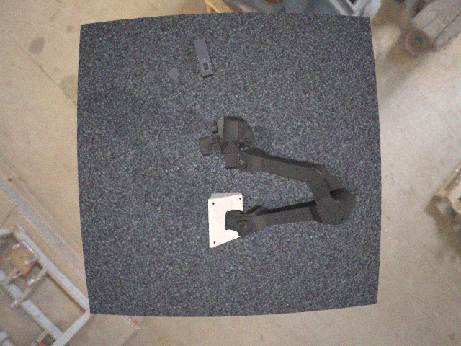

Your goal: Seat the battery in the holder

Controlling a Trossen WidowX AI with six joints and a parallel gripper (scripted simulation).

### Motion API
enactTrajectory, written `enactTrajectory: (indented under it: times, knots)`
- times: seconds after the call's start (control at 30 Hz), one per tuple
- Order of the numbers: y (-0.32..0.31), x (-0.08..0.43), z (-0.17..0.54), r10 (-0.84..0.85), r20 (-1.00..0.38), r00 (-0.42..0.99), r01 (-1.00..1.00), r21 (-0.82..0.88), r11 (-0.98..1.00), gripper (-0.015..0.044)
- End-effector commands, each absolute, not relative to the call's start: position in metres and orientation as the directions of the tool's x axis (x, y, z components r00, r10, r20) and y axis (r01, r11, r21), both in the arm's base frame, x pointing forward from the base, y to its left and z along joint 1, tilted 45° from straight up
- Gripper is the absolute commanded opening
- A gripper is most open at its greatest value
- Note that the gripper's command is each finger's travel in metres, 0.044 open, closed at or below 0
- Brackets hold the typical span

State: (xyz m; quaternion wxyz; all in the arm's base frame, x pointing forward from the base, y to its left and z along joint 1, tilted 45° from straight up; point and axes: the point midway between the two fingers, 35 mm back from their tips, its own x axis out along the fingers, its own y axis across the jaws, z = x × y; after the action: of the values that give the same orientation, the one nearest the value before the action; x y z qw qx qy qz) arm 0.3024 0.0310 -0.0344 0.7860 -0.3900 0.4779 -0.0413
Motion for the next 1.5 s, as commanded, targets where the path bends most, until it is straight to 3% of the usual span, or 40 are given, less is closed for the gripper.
enactTrajectory:
  times: [0.0,1.47]
  knots:
    - [0.030,0.300,-0.034,-0.420,-0.716,0.558,-0.315,-0.651,0.691,0.0058]
    - [0.022,0.278,-0.035,-0.431,-0.720,0.543,-0.316,-0.651,0.690,0.0058]
